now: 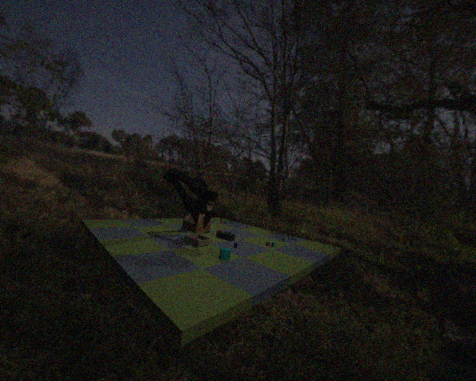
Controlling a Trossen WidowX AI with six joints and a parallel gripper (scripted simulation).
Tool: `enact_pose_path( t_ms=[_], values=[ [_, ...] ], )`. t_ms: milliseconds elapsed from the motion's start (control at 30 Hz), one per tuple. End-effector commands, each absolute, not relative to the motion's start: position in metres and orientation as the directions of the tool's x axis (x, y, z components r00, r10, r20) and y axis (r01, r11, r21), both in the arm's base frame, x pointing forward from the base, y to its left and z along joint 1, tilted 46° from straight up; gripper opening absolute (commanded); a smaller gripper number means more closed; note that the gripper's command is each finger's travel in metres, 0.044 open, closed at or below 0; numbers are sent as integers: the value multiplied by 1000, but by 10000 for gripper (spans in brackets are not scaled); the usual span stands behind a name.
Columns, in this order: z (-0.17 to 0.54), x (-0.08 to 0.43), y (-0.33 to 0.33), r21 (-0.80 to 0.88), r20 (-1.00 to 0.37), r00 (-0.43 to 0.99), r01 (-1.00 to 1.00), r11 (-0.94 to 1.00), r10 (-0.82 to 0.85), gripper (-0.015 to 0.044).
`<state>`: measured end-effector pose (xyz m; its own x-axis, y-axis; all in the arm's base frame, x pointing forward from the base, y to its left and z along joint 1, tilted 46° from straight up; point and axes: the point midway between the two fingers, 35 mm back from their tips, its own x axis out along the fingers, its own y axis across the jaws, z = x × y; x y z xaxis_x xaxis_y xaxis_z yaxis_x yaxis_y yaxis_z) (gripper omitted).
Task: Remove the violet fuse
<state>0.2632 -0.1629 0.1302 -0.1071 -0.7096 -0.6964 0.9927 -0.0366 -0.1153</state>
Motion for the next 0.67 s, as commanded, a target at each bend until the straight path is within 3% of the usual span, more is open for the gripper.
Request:
enact_pose_path(
  t_ms=[0,633],
  values=[
    [134,261,-161,-116,-692,-114,992,-46,-712,330],
    [133,262,-162,-118,-697,-113,992,-42,-708,330]
  ],
)
